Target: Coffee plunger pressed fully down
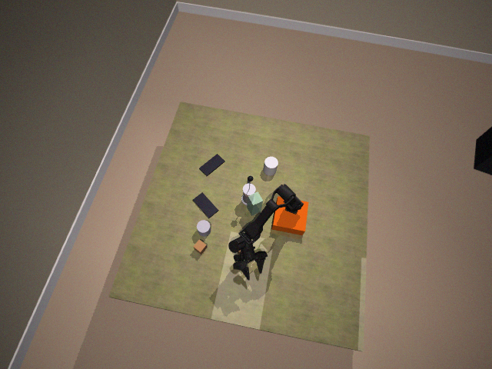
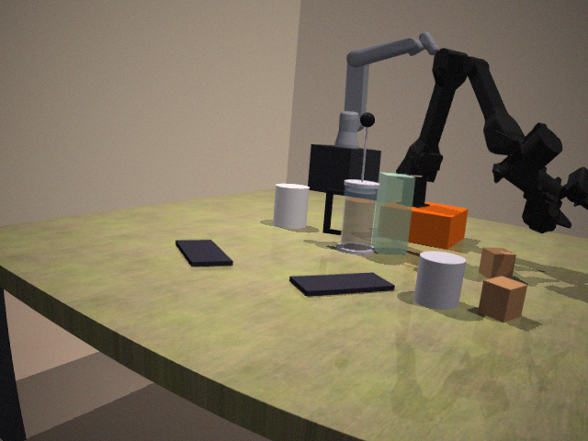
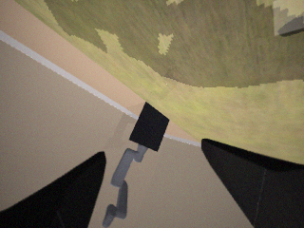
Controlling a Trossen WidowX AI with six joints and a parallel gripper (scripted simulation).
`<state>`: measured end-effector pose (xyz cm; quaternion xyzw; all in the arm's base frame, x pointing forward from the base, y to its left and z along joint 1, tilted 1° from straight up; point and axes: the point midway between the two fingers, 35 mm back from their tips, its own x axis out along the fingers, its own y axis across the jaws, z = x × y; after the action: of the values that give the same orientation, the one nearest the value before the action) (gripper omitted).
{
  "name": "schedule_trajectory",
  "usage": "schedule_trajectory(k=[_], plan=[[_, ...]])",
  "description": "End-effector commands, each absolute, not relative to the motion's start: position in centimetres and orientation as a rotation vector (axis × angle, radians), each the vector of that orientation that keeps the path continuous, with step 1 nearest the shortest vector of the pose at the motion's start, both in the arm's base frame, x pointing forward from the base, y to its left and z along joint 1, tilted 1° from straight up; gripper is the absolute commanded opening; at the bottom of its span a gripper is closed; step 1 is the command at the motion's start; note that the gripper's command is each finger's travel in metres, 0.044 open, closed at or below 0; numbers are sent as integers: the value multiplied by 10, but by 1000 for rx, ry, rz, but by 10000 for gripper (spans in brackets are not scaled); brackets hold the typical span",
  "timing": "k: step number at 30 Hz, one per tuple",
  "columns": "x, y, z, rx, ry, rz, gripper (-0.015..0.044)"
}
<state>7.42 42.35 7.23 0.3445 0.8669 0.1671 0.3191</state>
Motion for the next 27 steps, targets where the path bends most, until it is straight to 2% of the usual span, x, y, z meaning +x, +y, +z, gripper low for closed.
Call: schedule_trajectory(k=[1, 4, 8, 17, 22, 27], plan=[[77, 423, 74, 909, 2268, 447, 426], [98, 416, 89, 926, 2159, 511, 440], [150, 391, 127, 939, 1869, 623, 440], [238, 282, 209, 767, 1215, 656, 440], [255, 206, 245, 584, 928, 560, 440], [248, 126, 272, 365, 705, 398, 440]])
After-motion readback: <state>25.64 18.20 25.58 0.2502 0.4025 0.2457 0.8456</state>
